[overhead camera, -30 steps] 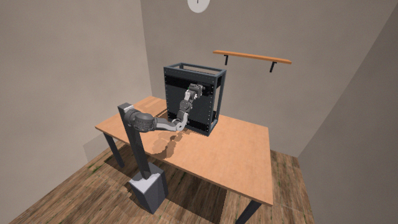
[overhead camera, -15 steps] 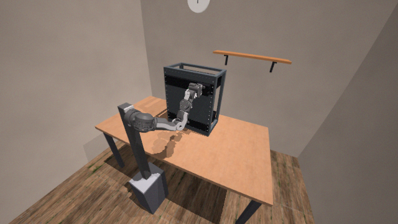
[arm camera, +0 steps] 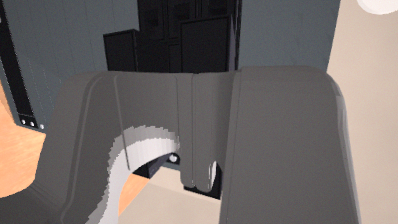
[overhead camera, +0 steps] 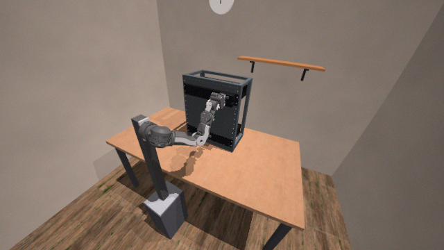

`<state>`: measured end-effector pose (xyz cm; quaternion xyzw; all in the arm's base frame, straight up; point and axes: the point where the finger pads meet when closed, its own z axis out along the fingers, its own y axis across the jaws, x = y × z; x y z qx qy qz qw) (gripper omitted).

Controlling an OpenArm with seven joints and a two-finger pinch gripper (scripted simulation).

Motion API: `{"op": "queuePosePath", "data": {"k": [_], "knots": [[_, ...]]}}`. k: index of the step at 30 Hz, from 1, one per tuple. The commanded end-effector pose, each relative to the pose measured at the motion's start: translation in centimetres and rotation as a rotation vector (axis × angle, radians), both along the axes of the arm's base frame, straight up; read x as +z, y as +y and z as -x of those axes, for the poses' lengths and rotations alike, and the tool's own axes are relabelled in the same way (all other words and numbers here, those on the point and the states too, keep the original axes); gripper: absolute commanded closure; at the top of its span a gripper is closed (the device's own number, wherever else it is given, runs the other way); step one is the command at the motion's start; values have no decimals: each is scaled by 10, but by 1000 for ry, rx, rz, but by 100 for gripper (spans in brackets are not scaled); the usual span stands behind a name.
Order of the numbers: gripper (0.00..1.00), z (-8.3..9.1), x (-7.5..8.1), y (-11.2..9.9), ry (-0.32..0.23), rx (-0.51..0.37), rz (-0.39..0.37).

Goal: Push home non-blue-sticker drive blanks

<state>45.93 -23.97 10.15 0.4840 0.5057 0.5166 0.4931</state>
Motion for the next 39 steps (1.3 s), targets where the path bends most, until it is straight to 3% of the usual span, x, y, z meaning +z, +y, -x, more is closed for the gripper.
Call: {"op": "queuePosePath", "data": {"k": [1, 39], "knots": [[100, 0, -2, 1, 7, 0, 1], [100, -24, 0, 2, 7, -2, -1]]}}
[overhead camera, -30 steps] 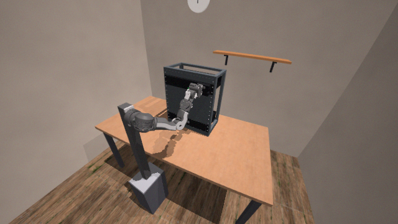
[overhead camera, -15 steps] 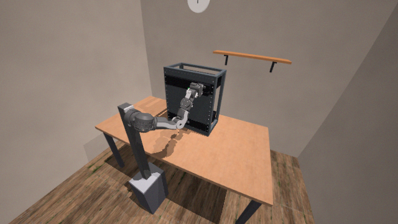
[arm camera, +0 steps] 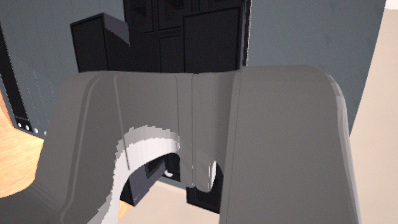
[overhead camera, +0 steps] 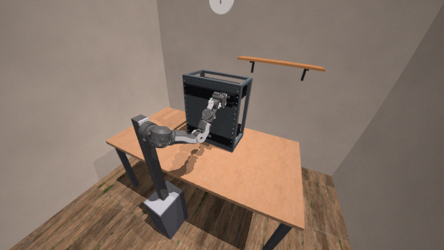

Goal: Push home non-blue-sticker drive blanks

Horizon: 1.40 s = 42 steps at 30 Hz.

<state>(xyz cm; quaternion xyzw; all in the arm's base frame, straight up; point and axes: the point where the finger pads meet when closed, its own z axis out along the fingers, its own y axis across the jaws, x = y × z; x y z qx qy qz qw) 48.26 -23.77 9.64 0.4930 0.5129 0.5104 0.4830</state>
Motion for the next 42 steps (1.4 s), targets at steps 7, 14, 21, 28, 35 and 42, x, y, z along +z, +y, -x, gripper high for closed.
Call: {"op": "queuePosePath", "data": {"k": [7, 14, 21, 28, 35, 42], "knots": [[100, -7, 7, 1, -26, -4, 4], [100, -7, 7, 1, -26, -4, 4], [100, -9, 9, 1, -26, -4, 4], [100, -10, 10, 1, -26, -4, 4], [100, -12, 11, 1, -26, -4, 4], [100, -13, 12, 1, -26, -4, 4]]}}
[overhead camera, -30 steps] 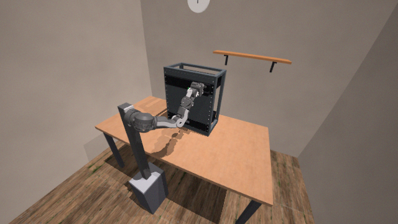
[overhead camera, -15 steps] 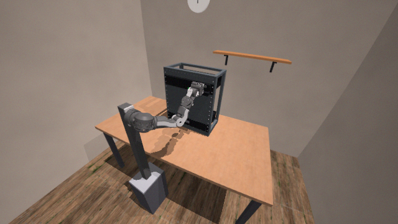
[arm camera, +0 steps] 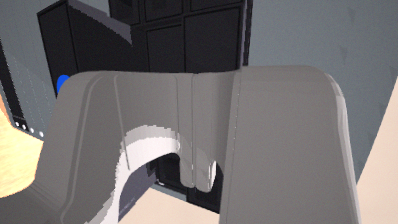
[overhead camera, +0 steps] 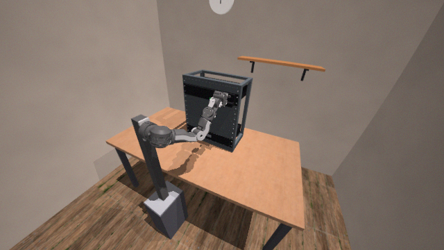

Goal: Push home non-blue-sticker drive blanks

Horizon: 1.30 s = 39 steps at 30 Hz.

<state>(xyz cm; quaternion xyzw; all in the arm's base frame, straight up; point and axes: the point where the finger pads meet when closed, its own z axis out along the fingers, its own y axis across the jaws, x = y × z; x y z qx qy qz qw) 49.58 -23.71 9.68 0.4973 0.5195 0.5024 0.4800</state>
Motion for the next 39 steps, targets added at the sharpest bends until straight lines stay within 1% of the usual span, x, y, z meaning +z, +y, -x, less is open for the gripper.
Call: {"op": "queuePosePath", "data": {"k": [1, 39], "knots": [[100, 0, 12, 0, -48, -1, -3], [100, -3, 15, 0, -48, -1, -3]]}}
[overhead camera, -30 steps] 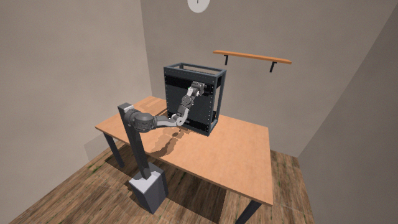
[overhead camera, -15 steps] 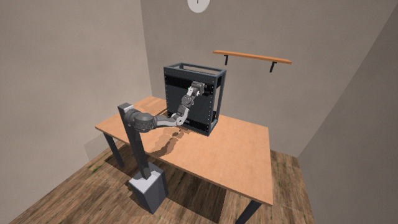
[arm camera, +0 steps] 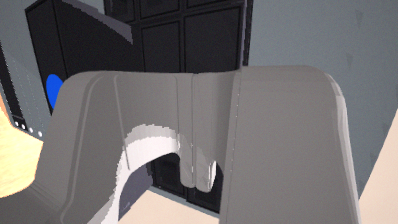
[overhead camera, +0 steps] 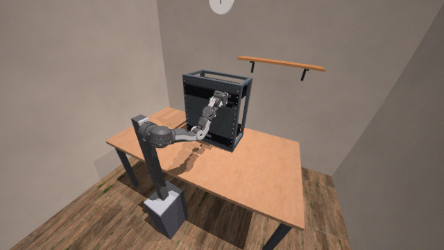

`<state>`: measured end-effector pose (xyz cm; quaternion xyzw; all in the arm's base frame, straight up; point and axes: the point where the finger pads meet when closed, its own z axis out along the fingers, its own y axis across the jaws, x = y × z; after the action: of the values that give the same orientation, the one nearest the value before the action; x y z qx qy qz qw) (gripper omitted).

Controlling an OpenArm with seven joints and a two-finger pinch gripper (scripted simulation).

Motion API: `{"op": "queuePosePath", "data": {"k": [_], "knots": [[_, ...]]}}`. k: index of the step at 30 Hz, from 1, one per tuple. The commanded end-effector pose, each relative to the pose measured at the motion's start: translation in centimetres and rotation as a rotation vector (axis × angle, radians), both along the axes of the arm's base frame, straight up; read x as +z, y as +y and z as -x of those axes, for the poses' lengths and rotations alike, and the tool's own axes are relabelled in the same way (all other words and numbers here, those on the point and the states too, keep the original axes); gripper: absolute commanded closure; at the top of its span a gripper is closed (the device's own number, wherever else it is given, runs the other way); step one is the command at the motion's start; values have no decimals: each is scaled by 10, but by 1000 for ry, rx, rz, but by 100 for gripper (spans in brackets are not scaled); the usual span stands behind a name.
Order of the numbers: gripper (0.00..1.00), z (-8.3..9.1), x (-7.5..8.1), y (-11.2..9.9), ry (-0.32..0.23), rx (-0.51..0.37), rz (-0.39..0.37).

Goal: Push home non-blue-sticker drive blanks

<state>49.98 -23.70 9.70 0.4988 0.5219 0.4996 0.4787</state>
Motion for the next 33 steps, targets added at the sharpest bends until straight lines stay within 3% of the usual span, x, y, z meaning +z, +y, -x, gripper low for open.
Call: {"op": "queuePosePath", "data": {"k": [1, 29, 33], "knots": [[100, 0, 15, 0, -56, -1, -6], [100, -2, 16, 0, -56, -1, -6], [100, -3, 9, 0, -53, 0, -5]]}}
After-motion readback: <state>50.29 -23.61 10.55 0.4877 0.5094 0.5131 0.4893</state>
